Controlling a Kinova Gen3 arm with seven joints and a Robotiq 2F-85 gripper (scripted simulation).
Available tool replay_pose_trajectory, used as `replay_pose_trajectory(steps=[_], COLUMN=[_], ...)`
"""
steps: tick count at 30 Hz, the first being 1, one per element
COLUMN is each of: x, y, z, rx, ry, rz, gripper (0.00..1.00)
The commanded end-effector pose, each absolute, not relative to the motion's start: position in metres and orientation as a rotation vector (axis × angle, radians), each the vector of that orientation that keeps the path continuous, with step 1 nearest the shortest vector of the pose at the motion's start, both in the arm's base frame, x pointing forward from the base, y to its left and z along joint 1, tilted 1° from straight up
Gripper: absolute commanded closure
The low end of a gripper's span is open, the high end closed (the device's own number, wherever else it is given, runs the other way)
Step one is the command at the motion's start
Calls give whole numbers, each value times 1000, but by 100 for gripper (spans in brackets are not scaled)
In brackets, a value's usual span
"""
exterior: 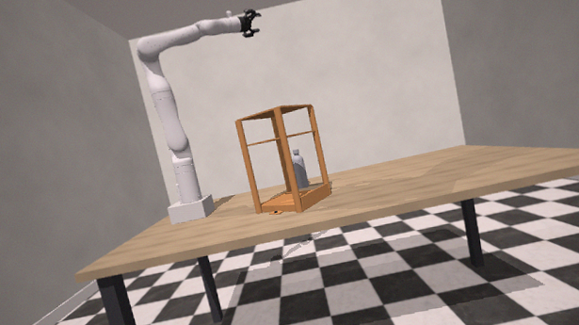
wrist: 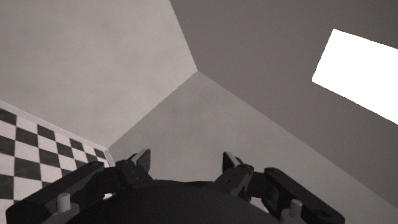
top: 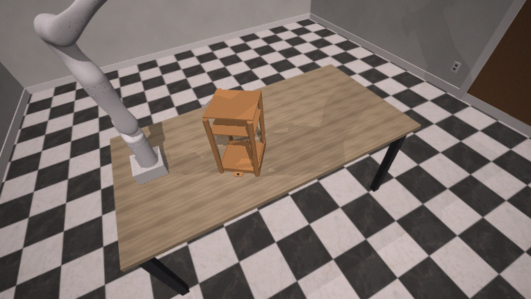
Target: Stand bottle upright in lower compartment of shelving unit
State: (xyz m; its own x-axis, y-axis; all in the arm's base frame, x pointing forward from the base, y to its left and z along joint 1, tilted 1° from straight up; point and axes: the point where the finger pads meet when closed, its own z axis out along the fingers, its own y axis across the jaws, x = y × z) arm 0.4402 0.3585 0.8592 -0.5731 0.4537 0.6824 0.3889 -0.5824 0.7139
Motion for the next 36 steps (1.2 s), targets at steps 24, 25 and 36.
replay_pose_trajectory(steps=[24,25,36], x=[433,433,424], y=[359,359,364], z=[870,870,879], rx=[1439,1439,1445], ry=[1353,1353,1305], rz=[2389,2389,2425], gripper=[18,18,18])
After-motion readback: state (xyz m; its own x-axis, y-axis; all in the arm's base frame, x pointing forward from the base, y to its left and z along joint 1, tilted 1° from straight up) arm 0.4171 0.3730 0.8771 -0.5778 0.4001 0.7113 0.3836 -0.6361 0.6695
